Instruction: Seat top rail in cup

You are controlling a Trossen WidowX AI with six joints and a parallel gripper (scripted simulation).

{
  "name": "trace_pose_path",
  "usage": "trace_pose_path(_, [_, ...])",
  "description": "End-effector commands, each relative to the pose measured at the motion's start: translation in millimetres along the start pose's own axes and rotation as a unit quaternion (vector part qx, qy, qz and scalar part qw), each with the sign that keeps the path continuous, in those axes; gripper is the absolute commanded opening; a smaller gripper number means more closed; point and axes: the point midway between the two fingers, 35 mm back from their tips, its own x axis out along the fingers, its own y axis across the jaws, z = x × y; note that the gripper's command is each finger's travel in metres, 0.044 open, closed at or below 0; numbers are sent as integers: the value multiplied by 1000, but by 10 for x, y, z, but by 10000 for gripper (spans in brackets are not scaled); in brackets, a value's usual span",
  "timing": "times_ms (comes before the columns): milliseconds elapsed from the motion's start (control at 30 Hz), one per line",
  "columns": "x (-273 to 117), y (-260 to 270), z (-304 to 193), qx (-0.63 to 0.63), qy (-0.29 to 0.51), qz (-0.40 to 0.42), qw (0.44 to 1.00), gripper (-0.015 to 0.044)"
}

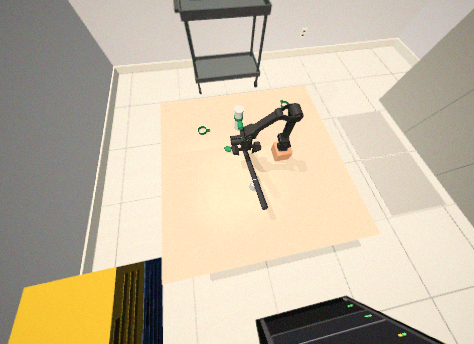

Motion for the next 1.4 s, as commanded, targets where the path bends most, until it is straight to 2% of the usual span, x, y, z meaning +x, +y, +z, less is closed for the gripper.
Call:
trace_pose_path(0, [103, -32, 6, 3, -2, -7, 1000, 440])
trace_pose_path(833, [449, -58, 5, 3, -2, -7, 1000, 440])
trace_pose_path(1133, [449, -58, 5, 3, -2, -7, 1000, 204])
trace_pose_path(1367, [449, -58, 5, 3, -2, -7, 1000, 157])
